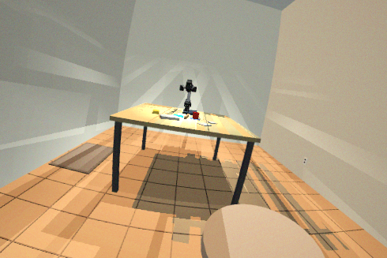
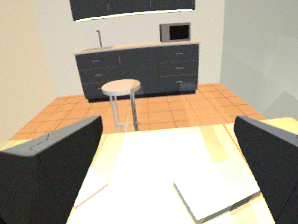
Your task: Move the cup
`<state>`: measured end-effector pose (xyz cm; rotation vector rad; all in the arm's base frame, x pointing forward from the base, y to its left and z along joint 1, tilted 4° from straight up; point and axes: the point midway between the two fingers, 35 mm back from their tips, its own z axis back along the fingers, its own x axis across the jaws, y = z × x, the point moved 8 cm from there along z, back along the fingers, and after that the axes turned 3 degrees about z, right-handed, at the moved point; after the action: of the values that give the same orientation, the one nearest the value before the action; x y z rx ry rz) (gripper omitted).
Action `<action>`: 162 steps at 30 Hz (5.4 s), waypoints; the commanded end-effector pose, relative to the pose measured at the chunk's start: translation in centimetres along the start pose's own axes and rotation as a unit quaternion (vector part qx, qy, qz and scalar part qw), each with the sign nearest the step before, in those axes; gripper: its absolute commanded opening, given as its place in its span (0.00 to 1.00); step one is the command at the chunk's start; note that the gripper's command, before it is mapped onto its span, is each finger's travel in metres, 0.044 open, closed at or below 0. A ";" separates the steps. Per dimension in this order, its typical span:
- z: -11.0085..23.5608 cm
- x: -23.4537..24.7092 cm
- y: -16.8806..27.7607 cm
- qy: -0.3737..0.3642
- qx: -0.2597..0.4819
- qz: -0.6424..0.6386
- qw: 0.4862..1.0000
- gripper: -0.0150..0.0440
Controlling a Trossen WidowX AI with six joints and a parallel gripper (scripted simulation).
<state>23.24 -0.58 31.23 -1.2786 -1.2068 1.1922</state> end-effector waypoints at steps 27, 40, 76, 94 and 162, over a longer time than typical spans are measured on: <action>-5.6 11.4 10.2 0.300 0.618 -0.324 0.650 0.50; -5.3 11.5 10.3 0.300 0.618 -0.324 0.650 0.50; -5.6 11.6 16.0 0.300 0.618 -0.324 0.650 0.50; -5.5 11.5 16.6 0.300 0.618 -0.324 0.650 0.50; -4.7 11.4 11.2 0.299 0.621 -0.323 0.649 0.25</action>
<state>28.76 10.56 19.86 -0.0507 -0.0856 0.6314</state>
